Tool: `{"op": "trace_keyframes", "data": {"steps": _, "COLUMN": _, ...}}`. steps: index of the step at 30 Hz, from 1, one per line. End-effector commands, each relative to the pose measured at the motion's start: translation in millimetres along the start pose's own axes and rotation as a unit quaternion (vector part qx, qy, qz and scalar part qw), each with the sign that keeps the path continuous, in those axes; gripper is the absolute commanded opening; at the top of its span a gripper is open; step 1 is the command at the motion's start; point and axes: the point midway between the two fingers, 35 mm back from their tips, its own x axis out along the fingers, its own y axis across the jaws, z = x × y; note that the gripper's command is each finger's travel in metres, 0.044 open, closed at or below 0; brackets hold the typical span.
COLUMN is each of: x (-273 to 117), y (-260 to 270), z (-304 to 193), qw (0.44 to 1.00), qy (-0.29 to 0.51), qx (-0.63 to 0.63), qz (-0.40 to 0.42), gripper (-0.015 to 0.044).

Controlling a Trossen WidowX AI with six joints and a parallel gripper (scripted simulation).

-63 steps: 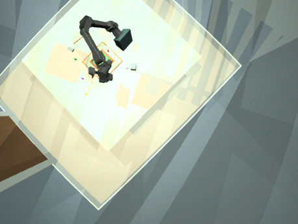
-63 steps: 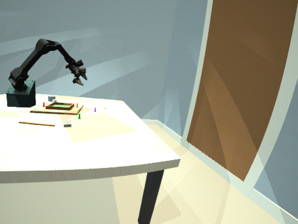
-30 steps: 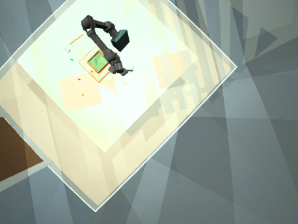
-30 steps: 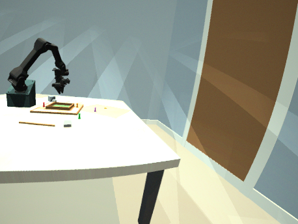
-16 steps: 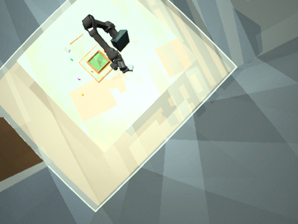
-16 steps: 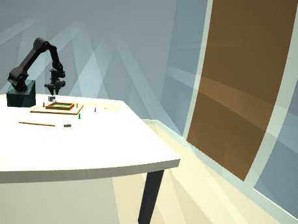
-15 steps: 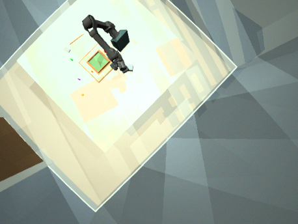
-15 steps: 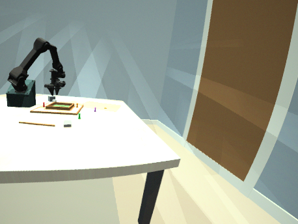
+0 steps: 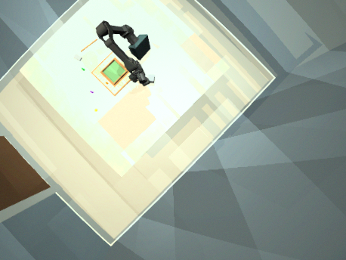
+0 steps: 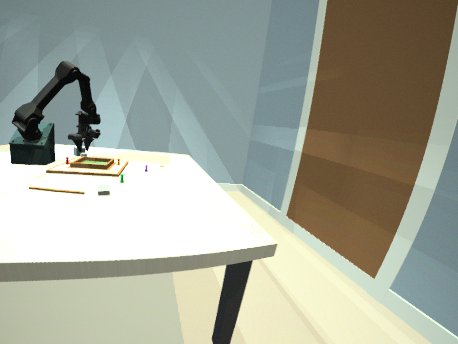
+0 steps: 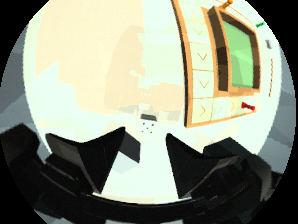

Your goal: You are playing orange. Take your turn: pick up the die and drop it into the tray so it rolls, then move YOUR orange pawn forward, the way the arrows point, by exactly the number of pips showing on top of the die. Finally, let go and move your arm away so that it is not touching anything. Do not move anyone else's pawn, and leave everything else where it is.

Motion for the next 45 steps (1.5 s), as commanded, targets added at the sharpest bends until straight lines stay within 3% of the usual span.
{"op": "trace_keyframes", "data": {"steps": 1, "x": 8.2, "y": -1.2, "z": 0.4, "qw": 1.000, "qy": -0.001, "qx": -0.003, "qz": -0.002, "gripper": 0.0275}}
{"op": "trace_keyframes", "data": {"steps": 15, "x": 28.2, "y": -2.1, "z": 0.8, "qw": 1.000, "qy": -0.001, "qx": -0.003, "qz": -0.002, "gripper": 0.0275}}
{"op": "trace_keyframes", "data": {"steps": 22, "x": 28.2, "y": -2.1, "z": 0.8, "qw": 1.000, "qy": -0.001, "qx": -0.003, "qz": -0.002, "gripper": 0.0091}}
{"op": "trace_keyframes", "data": {"steps": 28, "x": 28.2, "y": -2.1, "z": 0.8, "qw": 1.000, "qy": -0.001, "qx": -0.003, "qz": -0.002, "gripper": 0.0051}}
{"op": "trace_keyframes", "data": {"steps": 30, "x": 27.0, "y": -1.8, "z": 1.0, "qw": 1.000, "qy": -0.001, "qx": -0.003, "qz": -0.002, "gripper": 0.0000}}
{"op": "trace_keyframes", "data": {"steps": 45, "x": -89.5, "y": -1.9, "z": 11.0, "qw": 1.000, "qy": 0.000, "qx": -0.004, "qz": -0.001, "gripper": 0.0000}}
